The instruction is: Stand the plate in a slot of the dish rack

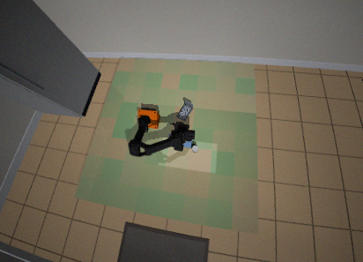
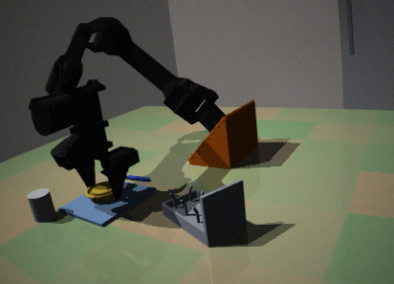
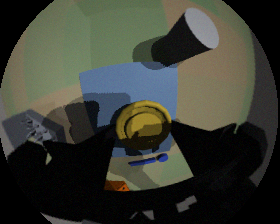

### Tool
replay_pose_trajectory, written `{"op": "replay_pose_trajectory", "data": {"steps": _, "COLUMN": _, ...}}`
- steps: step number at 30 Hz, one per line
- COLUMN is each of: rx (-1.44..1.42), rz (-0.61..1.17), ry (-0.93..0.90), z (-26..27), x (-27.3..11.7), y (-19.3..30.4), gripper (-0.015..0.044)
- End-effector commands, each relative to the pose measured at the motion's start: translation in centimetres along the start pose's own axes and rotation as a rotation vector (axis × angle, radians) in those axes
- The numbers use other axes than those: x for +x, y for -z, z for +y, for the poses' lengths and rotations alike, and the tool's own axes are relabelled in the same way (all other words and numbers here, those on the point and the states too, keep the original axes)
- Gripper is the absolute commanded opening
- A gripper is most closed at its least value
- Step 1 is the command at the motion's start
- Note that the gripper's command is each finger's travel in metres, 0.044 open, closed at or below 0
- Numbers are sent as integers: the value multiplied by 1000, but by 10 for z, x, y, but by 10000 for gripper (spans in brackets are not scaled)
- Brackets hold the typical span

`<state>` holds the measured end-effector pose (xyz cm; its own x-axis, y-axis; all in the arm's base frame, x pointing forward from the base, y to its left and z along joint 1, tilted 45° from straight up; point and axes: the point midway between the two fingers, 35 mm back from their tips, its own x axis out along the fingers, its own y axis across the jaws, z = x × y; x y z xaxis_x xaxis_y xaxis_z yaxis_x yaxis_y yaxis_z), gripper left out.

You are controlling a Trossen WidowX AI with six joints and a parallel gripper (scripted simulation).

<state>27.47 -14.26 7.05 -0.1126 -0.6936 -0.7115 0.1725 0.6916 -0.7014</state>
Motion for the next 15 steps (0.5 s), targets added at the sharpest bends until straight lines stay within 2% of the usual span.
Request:
{"op": "replay_pose_trajectory", "data": {"steps": 1, "rx": -3, "rz": -2, "ry": 4, "z": 0, "x": 0, "y": 0, "gripper": 353}}
{"op": "replay_pose_trajectory", "data": {"steps": 4, "rx": -3, "rz": -2, "ry": 4, "z": 0, "x": 0, "y": 0, "gripper": 333}}
{"op": "replay_pose_trajectory", "data": {"steps": 7, "rx": -4, "rz": -5, "ry": 3, "z": 0, "x": -3, "y": -1, "gripper": 255}}
{"op": "replay_pose_trajectory", "data": {"steps": 15, "rx": -20, "rz": -39, "ry": -12, "z": 3, "x": -46, "y": -10, "gripper": 45}}
